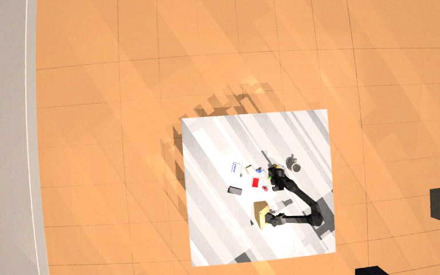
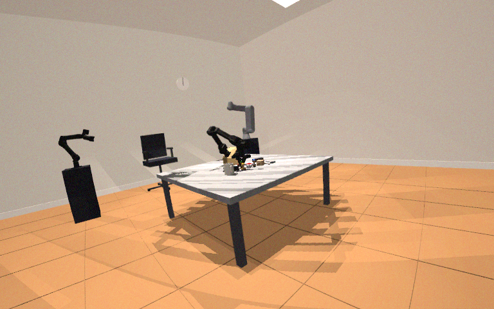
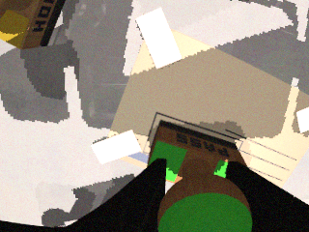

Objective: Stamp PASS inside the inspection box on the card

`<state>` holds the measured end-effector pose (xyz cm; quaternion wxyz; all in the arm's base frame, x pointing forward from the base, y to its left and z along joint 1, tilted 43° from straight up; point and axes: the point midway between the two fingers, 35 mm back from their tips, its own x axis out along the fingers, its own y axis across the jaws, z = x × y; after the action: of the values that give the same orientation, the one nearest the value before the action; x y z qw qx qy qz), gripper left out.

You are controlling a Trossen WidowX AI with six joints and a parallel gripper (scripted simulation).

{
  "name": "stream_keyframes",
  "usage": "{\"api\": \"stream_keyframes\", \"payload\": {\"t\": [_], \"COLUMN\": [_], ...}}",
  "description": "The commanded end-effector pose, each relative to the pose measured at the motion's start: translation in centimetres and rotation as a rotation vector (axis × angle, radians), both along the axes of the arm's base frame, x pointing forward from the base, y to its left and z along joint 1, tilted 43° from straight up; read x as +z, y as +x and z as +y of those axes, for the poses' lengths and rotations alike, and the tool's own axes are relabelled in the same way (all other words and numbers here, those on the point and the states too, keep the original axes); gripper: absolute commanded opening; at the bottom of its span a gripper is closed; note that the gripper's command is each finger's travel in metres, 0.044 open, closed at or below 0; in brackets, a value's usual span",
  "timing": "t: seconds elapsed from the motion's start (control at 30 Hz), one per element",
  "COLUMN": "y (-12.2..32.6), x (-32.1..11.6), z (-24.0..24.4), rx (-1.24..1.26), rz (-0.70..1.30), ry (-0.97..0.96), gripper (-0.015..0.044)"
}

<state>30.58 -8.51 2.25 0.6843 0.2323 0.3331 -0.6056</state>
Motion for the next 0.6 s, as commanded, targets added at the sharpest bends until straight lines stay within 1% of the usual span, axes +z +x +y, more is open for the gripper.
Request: {"api": "stream_keyframes", "payload": {"t": [0.0, 0.57], "y": [0.04, 0.03], "x": [0.02, 0.25], "z": [-0.1, 0.11], "rx": [0.001, 0.001], "rz": [0.0, 0.0], "ry": [-0.004, -0.004], "gripper": [0.0, 0.0]}}
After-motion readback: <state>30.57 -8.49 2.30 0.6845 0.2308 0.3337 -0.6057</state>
